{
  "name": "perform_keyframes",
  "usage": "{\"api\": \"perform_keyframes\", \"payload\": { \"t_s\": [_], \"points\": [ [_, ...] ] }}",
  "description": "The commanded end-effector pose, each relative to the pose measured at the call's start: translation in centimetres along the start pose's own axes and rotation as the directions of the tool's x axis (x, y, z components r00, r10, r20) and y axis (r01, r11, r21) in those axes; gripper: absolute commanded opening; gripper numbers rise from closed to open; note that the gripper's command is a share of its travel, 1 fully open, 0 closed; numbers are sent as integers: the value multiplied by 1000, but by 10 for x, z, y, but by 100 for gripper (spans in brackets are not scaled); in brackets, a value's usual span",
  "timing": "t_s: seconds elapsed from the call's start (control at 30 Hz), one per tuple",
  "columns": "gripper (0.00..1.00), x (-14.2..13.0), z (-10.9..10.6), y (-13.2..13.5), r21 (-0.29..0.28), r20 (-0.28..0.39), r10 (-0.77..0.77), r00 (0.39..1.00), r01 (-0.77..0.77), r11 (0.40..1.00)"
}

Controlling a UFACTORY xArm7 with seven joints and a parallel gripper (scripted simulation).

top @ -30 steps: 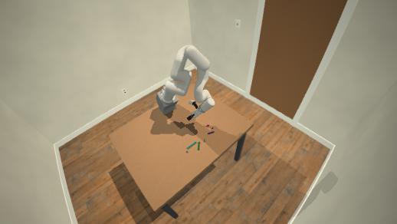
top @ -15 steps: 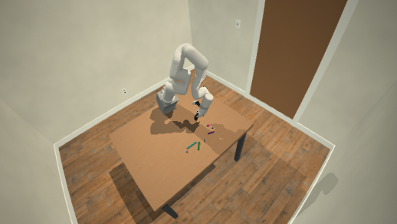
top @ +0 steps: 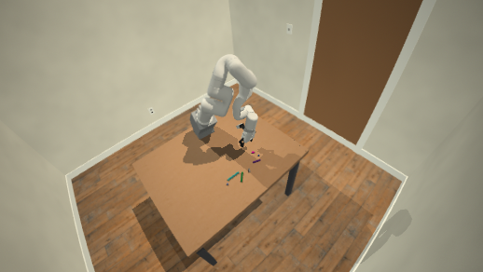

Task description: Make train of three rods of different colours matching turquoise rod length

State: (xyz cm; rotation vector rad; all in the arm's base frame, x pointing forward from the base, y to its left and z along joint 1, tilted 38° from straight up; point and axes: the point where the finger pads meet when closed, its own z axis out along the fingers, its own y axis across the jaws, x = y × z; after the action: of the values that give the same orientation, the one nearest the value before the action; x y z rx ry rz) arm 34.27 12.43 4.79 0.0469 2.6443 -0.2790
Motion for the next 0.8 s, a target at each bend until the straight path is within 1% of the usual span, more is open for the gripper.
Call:
{"api": "perform_keyframes", "payload": {
  "t_s": [0.0,0.03,0.07,0.63,0.7,0.77],
  "points": [
    [100,-5,1,7,-27,35,6,999,-5,1000],
    [100,-5,1,7,-27,35,6,999,-5,1000],
    [100,-8,2,10,-36,59,12,998,-10,999],
    [100,-8,2,10,-36,59,12,998,-10,999],
    [100,-10,7,12,-39,86,14,996,-10,999],
    [100,-10,7,12,-39,86,14,996,-10,999]
  ]
}}
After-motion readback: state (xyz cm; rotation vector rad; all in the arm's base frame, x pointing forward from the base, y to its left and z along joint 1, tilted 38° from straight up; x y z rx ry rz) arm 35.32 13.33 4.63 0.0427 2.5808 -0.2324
